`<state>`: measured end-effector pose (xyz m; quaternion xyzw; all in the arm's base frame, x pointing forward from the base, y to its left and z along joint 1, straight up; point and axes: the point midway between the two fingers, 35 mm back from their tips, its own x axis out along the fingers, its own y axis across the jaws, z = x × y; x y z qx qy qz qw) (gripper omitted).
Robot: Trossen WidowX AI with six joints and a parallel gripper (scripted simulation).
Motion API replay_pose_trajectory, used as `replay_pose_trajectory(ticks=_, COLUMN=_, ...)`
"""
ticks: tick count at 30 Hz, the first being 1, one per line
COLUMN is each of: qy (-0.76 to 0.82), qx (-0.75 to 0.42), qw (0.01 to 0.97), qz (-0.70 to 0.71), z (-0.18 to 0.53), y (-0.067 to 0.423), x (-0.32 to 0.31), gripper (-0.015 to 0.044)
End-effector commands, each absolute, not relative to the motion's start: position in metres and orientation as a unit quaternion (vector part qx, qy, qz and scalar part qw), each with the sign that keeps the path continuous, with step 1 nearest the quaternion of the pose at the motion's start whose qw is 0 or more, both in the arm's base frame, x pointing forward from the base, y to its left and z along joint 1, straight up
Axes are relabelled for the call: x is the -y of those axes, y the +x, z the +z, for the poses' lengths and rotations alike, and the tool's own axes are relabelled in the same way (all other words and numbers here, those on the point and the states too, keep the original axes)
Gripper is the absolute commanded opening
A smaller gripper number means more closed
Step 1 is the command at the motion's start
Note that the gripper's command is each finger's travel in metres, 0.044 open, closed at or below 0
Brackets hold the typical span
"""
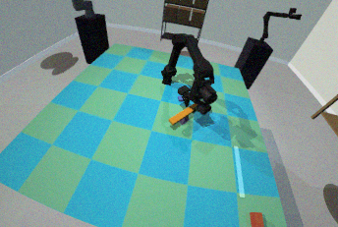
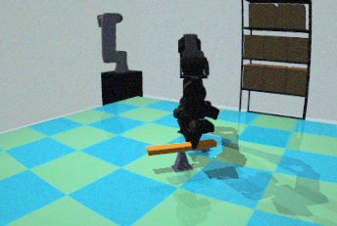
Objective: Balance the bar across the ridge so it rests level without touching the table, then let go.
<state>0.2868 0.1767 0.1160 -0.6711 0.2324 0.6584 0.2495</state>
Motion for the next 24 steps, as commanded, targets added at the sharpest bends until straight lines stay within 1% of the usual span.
replay_pose_trajectory(ticks=1, qy=-0.671, qx=-0.232, qw=0.250, qz=0.658, z=0.116, y=0.287, x=-0.177, gripper=0.0316)
replay_pose_trajectory(ticks=5, qy=-0.671, qx=-0.232, qw=0.250, qz=0.658, z=0.116, y=0.287, x=-0.177, gripper=0.0421)
replay_pose_trajectory(ticks=6, qy=-0.671, qx=-0.232, qw=0.250, qz=0.658, z=0.116, y=0.287, x=-0.177, gripper=0.0440)
replay_pose_trajectory(ticks=10, qy=-0.671, qx=-0.232, qw=0.250, qz=0.658, z=0.123, y=0.288, x=-0.177, gripper=0.0440)
replay_pose_trajectory(ticks=18, qy=-0.676, qx=-0.226, qw=0.255, qz=0.653, z=0.209, y=0.285, x=-0.176, gripper=0.0440)
replay_pose_trajectory(ticks=24, qy=-0.676, qx=-0.226, qw=0.256, qz=0.653, z=0.216, y=0.284, x=-0.175, gripper=0.0440)
